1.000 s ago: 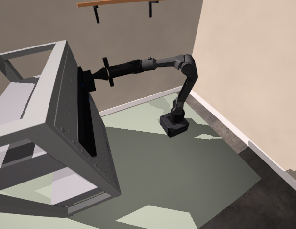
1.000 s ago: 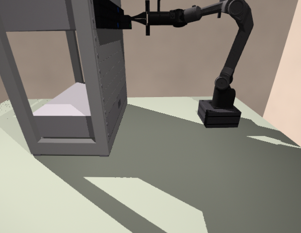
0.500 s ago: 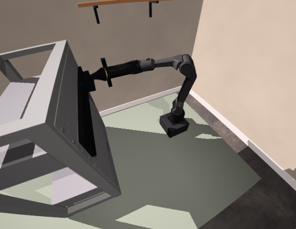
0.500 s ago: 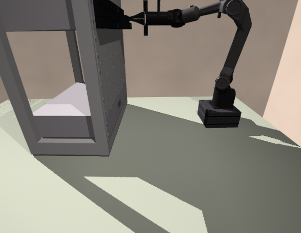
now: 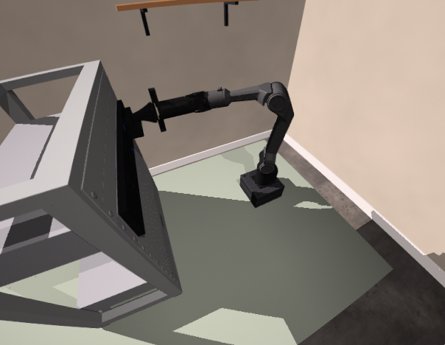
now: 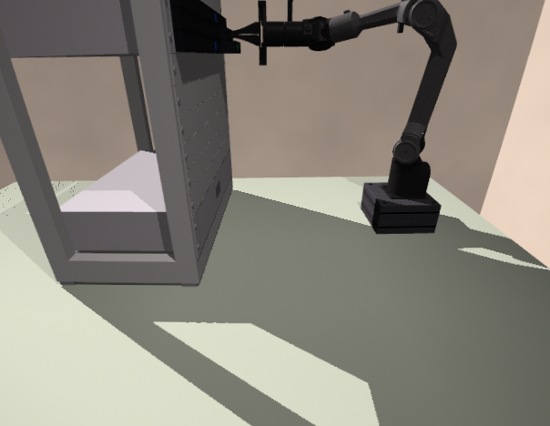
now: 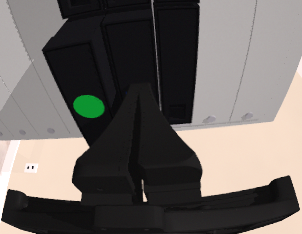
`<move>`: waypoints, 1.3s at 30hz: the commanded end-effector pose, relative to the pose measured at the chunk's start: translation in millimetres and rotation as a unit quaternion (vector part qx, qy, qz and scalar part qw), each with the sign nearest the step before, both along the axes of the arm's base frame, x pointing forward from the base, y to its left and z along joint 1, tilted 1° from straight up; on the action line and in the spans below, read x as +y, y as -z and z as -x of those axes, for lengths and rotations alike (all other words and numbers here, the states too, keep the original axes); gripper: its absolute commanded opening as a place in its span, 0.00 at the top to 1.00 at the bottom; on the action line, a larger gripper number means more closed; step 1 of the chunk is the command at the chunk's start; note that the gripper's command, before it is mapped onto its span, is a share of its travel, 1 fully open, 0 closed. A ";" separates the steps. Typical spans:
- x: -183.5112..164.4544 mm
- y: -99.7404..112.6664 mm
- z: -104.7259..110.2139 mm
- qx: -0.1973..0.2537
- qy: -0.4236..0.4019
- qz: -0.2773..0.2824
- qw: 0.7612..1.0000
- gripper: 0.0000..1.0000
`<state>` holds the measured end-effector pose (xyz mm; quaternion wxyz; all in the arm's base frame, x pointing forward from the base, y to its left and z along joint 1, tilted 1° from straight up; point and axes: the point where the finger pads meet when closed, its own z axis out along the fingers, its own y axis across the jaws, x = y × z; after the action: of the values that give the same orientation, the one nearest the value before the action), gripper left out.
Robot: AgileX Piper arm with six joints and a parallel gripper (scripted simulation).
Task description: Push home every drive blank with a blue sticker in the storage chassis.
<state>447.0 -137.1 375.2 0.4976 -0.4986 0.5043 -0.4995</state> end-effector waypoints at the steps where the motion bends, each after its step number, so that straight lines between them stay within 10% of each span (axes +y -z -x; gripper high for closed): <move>1: -0.8 2.2 -2.2 0.002 0.001 -0.001 1.000 1.00; 39: -1.4 5.3 -8.7 0.002 0.001 -0.001 1.000 1.00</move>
<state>453.2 -137.3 374.6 0.4987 -0.4976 0.5025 -0.5011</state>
